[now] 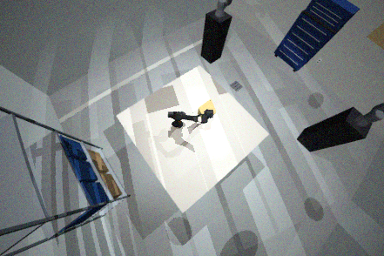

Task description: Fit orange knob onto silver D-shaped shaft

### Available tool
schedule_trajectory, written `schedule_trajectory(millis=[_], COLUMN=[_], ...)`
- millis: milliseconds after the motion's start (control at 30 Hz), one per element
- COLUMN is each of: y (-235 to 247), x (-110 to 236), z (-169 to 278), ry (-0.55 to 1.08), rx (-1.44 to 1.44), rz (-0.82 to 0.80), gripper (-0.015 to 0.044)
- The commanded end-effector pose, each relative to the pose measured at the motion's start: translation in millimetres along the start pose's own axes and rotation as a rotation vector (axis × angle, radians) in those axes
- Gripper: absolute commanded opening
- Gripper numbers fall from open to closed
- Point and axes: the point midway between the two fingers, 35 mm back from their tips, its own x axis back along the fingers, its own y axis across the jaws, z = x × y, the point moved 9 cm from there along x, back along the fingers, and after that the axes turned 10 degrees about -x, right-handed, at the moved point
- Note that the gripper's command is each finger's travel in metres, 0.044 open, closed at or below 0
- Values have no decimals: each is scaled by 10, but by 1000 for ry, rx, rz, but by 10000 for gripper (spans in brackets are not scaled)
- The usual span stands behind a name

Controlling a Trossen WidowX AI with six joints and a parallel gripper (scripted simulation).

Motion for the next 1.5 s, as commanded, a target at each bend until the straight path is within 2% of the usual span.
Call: schedule_trajectory(millis=[0,500,767,1467], y=[-9,-20,-4,24], x=[-6,44,42,21], z=[7,2,-12,-14], ry=[4,4,4,4], rx=[-4,-4,205,205], rz=[-2,-2,-3,-3], gripper=[0,0,0,0])
